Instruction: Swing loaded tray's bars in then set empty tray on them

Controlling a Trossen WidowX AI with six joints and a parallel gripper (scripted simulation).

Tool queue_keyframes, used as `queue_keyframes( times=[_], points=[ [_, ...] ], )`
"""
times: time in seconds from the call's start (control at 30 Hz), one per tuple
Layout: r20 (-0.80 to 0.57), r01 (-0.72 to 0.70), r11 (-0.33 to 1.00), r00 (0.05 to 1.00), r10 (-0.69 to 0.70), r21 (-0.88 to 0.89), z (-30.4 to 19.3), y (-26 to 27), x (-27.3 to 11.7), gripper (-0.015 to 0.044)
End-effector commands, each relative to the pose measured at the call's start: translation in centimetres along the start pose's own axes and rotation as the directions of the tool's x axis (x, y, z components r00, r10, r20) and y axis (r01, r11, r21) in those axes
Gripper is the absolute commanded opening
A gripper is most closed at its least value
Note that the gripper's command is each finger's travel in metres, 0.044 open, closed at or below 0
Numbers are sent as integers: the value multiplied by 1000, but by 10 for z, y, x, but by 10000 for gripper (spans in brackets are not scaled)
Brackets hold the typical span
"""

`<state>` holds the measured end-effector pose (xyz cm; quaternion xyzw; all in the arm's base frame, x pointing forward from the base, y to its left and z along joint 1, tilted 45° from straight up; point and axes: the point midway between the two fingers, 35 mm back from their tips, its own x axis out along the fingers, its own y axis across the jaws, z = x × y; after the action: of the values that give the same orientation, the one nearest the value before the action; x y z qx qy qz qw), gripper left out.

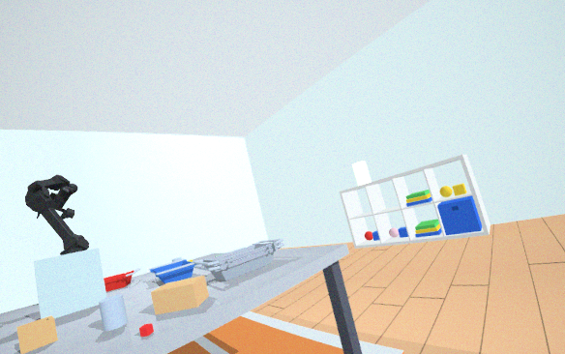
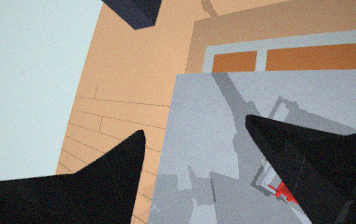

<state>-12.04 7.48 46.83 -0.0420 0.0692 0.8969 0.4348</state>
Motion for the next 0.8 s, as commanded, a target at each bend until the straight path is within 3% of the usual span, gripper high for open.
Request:
queue_keyframes(
  times=[0.0,0.23,0.37,0.77],
  points=[
    [0,0,1000,1000,0,0,0,0,0,374],
    [-1,2,1000,1000,-2,-3,0,-2,0,190],
    [-28,49,996,998,-51,-73,3,-38,10,87],
    [-176,193,894,943,-283,-405,-22,-208,24,87]
  ],
)
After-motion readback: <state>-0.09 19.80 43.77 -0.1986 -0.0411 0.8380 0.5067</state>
